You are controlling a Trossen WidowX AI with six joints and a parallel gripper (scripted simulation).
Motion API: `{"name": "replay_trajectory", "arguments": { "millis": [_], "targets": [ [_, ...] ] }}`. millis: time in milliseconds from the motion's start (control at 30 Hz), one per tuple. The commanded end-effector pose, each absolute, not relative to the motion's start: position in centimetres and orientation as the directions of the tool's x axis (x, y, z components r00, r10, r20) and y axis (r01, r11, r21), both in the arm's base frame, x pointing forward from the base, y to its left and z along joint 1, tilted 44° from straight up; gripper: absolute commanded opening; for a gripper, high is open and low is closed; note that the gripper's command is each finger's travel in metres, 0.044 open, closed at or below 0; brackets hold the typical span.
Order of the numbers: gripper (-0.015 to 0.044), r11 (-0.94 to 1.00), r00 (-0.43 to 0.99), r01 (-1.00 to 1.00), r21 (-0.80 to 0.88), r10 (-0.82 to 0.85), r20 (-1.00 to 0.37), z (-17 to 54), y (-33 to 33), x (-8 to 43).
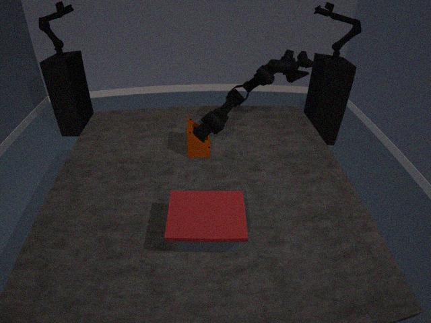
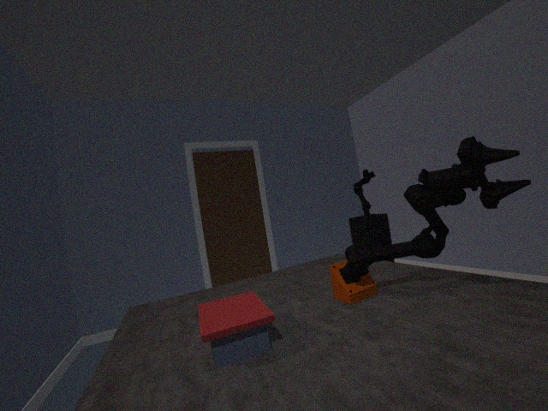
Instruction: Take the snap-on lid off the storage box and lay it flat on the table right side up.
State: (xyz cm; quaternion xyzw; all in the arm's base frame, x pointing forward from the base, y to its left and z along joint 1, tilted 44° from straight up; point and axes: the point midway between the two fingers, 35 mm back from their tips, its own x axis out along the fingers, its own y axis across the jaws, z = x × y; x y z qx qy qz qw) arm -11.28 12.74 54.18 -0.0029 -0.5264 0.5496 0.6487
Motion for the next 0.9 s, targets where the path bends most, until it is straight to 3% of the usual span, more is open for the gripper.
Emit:
{"name": "replay_trajectory", "arguments": {
  "millis": [0, 200, 500, 633, 867],
  "targets": [
    [0.0374, 0.396, -0.152, -0.716, -0.574, 0.715, 0.683, 54.3, 12.7, -11.0],
    [0.0235, 0.406, 0.063, -0.868, -0.286, 0.661, 0.748, 55.9, 10.7, -2.4],
    [0.0235, 0.408, 0.399, -0.898, 0.166, 0.592, 0.701, 54.4, 7.7, 10.1],
    [0.0235, 0.387, 0.561, -0.828, 0.407, 0.549, 0.619, 51.8, 5.8, 16.2],
    [0.0235, 0.369, 0.724, -0.675, 0.639, 0.499, 0.477, 47.5, 3.3, 22.3]
  ]
}}
